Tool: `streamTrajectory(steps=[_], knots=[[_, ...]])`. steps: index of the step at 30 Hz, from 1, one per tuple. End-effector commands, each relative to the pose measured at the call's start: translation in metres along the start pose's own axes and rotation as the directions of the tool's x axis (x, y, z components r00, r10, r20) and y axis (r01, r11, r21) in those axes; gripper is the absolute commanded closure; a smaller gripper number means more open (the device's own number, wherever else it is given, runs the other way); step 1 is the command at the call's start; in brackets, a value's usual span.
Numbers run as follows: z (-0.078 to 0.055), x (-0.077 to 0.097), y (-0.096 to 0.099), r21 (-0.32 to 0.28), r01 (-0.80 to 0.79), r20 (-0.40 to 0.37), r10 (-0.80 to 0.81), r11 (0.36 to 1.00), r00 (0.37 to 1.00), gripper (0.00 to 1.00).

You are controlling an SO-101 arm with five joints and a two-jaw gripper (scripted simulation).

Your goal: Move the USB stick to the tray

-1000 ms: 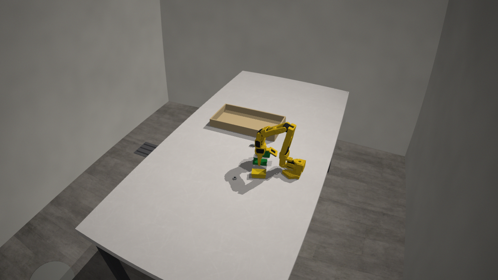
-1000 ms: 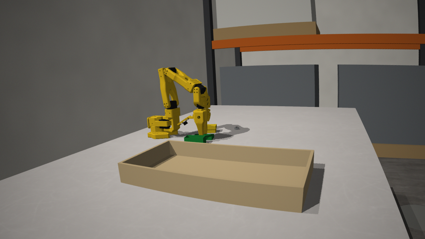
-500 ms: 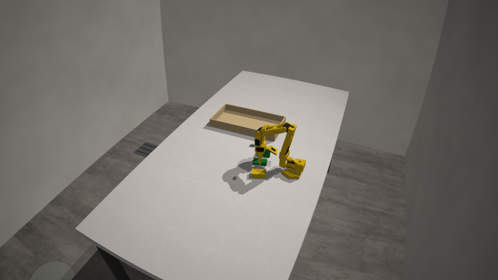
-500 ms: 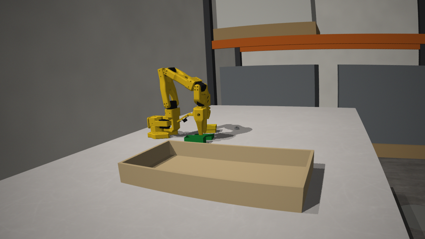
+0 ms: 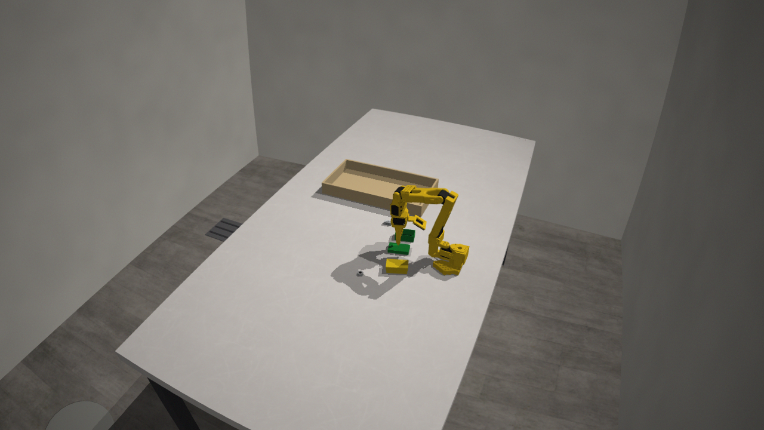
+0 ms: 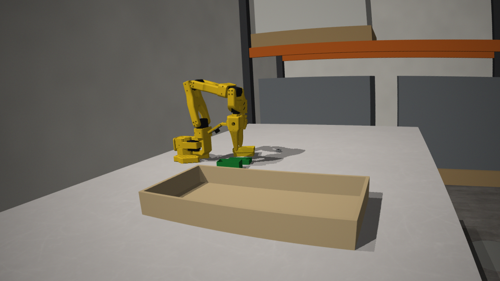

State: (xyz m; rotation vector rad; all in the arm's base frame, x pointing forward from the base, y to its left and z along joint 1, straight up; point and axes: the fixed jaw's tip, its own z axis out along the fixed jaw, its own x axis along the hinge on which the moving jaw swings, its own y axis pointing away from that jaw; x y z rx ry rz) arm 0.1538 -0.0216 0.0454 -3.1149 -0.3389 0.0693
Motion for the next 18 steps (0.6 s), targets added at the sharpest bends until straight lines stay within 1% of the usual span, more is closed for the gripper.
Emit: streamTrajectory(steps=[1, 8, 18], knots=[[-0.0142, 0.0043, -0.0002, -0.012, -0.004, -0.043, 0.003, 1.0, 0.999, 0.71], [-0.0209, 0.0027, -0.0007, -0.012, -0.004, -0.043, 0.003, 1.0, 0.999, 0.71], [-0.0216, 0.0025, -0.0007, -0.012, -0.004, -0.043, 0.003, 1.0, 0.999, 0.71]])
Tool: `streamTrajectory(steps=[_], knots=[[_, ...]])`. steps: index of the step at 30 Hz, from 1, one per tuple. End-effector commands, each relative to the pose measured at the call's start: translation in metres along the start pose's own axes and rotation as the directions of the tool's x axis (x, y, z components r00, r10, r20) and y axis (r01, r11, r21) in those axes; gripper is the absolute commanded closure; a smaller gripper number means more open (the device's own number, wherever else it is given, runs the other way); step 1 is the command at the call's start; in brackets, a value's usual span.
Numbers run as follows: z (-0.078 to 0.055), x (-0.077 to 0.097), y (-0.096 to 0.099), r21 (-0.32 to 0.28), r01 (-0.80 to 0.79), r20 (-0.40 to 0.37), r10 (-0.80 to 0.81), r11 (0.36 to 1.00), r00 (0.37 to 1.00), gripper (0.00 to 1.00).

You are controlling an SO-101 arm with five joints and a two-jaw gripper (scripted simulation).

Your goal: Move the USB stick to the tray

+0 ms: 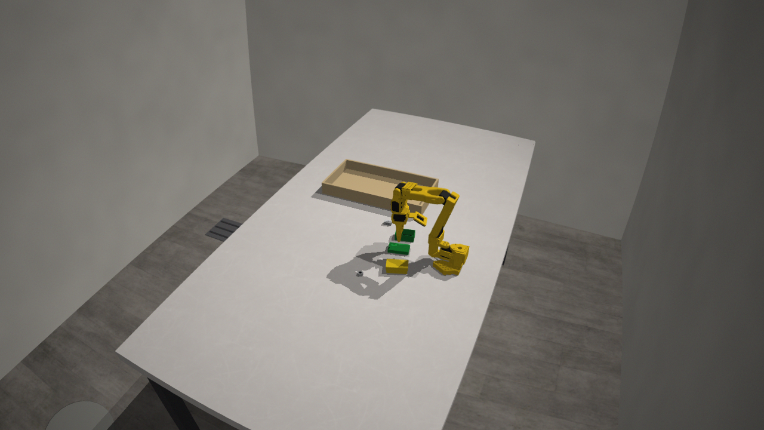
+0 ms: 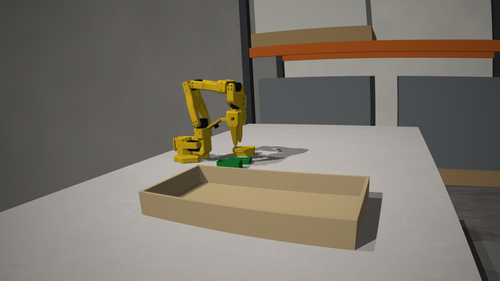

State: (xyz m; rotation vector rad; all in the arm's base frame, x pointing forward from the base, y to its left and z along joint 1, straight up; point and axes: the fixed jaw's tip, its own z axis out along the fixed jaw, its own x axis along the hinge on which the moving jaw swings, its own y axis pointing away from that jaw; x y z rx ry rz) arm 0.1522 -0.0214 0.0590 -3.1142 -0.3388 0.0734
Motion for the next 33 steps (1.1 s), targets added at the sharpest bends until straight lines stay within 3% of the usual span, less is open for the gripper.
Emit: streamTrajectory(steps=[1, 33], knots=[[-0.0081, 0.0046, -0.0001, -0.013, -0.004, -0.046, 0.003, 1.0, 0.999, 0.71], [-0.0152, 0.0067, 0.0007, -0.013, -0.004, -0.046, 0.003, 1.0, 0.999, 0.71]])
